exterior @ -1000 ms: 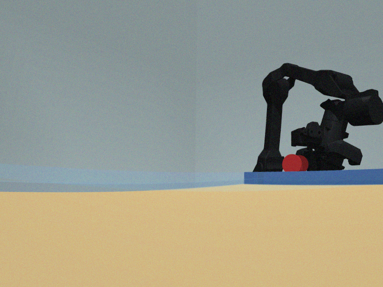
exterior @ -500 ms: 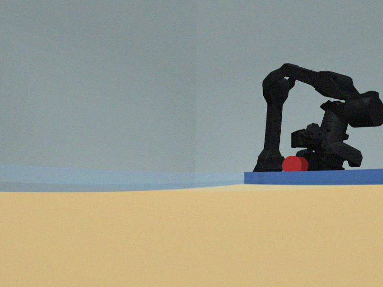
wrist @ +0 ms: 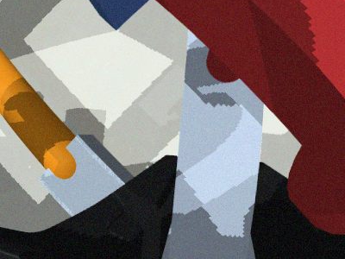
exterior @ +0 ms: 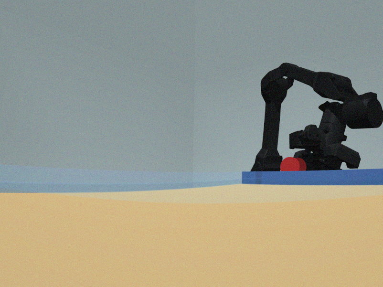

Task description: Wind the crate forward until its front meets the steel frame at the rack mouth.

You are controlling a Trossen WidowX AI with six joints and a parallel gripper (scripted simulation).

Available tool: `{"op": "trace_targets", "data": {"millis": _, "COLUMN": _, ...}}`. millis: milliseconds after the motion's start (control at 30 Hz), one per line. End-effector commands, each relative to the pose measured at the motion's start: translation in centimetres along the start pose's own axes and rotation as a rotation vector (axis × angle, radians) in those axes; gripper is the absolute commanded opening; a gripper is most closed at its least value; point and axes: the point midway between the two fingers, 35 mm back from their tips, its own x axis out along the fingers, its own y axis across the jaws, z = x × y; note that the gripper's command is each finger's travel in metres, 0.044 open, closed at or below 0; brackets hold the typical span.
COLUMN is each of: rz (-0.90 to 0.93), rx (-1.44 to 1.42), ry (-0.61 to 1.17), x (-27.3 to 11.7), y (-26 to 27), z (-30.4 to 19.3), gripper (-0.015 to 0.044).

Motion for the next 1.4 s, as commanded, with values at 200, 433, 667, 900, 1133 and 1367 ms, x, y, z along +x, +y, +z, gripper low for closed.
{"op": "trace_targets", "data": {"millis": 200, "rz": 0.002, "rx": 0.000, "ry": 0.001, "x": 0.19, "y": 0.03, "z": -0.11, "gripper": 0.0000}}
{"op": "trace_targets", "data": {"millis": 433, "rz": 0.002, "rx": 0.000, "ry": 0.001, "x": 0.33, "y": 0.03, "z": -0.17, "gripper": 0.0000}}
{"op": "trace_targets", "data": {"millis": 667, "rz": 0.002, "rx": 0.000, "ry": 0.001, "x": 0.48, "y": 0.03, "z": -0.24, "gripper": 0.0000}}
{"op": "trace_targets", "data": {"millis": 900, "rz": 0.002, "rx": 0.000, "ry": 0.001, "x": 0.59, "y": 0.03, "z": -0.28, "gripper": 0.0000}}
{"op": "trace_targets", "data": {"millis": 1133, "rz": 0.002, "rx": 0.000, "ry": 0.001, "x": 0.59, "y": 0.03, "z": -0.28, "gripper": 0.0000}}
{"op": "trace_targets", "data": {"millis": 1367, "rz": 0.002, "rx": 0.000, "ry": 0.001, "x": 0.59, "y": 0.03, "z": -0.28, "gripper": 0.0000}}
